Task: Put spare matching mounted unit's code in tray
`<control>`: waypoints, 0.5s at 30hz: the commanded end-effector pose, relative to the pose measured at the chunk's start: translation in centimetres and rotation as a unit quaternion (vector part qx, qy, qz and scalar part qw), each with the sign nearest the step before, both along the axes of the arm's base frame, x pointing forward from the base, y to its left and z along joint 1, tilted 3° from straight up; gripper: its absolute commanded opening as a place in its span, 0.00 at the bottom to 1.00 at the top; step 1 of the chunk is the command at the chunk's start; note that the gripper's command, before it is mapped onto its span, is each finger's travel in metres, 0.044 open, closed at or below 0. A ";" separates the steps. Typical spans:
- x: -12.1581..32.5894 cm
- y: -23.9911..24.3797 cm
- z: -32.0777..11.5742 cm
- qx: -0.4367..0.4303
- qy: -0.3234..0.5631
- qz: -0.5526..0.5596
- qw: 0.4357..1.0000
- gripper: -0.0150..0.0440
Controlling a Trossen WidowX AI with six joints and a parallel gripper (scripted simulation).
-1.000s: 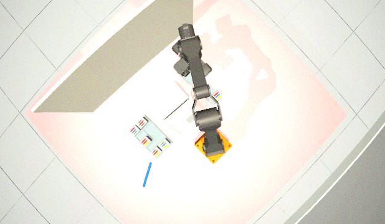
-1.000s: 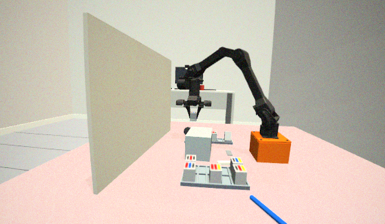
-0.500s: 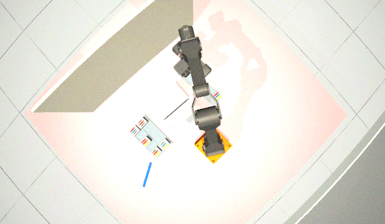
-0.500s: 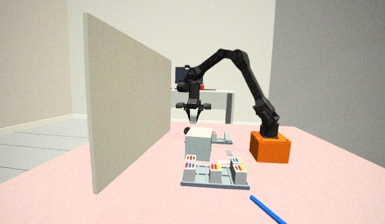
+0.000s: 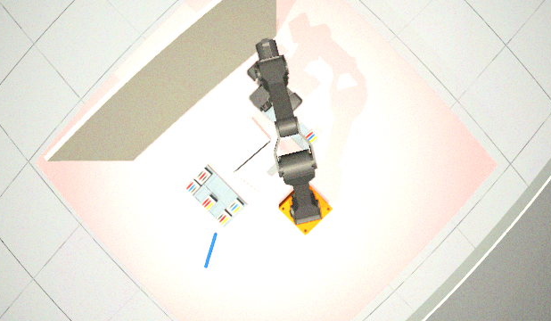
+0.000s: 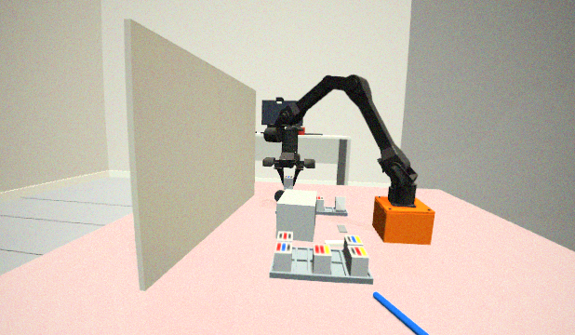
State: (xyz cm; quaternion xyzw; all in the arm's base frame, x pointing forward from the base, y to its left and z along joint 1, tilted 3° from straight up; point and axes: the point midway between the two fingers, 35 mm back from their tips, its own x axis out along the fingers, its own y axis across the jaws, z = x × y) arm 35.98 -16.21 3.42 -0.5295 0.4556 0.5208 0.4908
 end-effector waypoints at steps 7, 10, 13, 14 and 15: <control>-0.1 0.2 -1.3 0.003 0.001 -0.002 1.000 0.25; -0.1 0.2 -1.6 0.003 0.001 -0.002 1.000 0.25; -0.1 0.2 -1.9 0.003 0.001 -0.002 1.000 0.25; -0.1 0.2 -2.0 0.003 0.001 -0.002 1.000 0.25; -0.1 0.2 -2.1 0.003 0.001 -0.002 1.000 0.25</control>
